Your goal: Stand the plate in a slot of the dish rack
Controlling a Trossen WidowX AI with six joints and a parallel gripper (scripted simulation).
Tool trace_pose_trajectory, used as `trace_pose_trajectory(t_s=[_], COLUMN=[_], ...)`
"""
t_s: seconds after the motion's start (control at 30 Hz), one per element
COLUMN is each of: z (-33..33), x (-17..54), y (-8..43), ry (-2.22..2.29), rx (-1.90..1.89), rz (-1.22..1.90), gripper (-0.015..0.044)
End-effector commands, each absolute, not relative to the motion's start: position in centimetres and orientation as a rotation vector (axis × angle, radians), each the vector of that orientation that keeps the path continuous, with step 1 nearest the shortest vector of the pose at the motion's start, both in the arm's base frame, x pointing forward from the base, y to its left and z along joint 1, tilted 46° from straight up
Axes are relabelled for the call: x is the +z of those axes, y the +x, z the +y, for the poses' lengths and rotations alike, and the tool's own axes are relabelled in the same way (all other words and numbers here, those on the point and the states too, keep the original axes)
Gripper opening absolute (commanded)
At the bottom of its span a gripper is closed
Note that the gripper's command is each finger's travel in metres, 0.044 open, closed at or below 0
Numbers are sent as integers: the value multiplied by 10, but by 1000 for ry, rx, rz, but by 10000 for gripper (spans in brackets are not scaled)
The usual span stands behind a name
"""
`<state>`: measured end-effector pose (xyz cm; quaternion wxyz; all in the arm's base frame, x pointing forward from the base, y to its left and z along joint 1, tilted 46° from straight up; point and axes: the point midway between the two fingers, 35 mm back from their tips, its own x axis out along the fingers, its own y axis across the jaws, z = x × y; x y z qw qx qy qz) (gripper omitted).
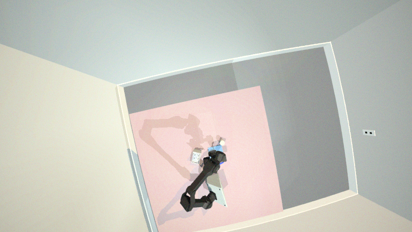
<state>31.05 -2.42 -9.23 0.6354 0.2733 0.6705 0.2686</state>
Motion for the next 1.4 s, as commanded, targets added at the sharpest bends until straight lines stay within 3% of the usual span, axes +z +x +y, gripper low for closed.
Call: trace_pose_trajectory(t_s=[0.0, 0.97, 1.37], z=[-18, 14, 14], x=[-99, -130, -130], y=[310, 309, 309], ry=[632, 635, 635], rx=[613, 616, 616], rz=[1535, 1534, 1534], gripper=[400, 400, 365])
